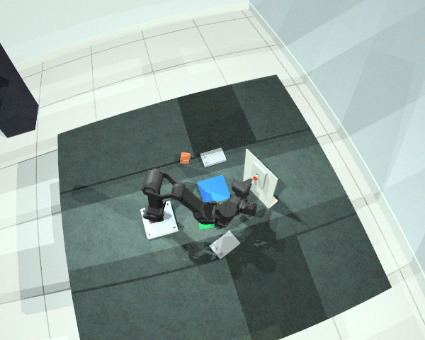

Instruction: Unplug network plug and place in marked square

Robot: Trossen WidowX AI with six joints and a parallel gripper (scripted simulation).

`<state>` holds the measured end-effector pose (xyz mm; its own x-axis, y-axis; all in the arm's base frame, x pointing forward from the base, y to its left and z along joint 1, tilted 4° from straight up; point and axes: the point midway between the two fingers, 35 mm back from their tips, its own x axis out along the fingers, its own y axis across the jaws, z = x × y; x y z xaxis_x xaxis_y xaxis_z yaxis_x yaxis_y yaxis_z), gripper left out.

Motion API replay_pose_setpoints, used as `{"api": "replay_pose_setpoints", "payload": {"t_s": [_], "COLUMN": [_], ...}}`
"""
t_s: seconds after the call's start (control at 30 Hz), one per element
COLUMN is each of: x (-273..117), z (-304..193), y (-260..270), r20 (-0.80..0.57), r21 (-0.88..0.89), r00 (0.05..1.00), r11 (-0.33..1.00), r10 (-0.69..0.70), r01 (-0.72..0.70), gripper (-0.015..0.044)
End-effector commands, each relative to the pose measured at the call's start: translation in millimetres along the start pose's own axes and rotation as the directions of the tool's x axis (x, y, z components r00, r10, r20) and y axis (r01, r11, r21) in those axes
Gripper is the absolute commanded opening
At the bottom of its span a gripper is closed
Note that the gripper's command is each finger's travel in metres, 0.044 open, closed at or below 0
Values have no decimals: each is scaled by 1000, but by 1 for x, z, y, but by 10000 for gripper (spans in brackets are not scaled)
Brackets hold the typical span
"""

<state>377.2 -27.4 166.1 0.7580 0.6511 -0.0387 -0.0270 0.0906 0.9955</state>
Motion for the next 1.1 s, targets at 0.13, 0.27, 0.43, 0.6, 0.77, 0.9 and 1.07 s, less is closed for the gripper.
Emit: {"api": "replay_pose_setpoints", "payload": {"t_s": [0.13,0.27,0.43,0.6,0.77,0.9,1.07], "x": [14,20,25,25,25,25,25], "z": [5,6,7,7,7,7,7], "y": [3,3,3,3,3,3,3], "r20": [1,2,3,3,3,3,3], "r21": [-3,-2,-1,-1,-1,-1,-1], "r00": [1000,1000,1000,1000,1000,1000,1000], "r11": [1000,1000,1000,1000,1000,1000,1000], "r10": [6,7,8,8,8,8,8], "r01": [-6,-7,-8,-8,-8,-8,-8], "gripper": [156,156,156,129,96,69,36]}}
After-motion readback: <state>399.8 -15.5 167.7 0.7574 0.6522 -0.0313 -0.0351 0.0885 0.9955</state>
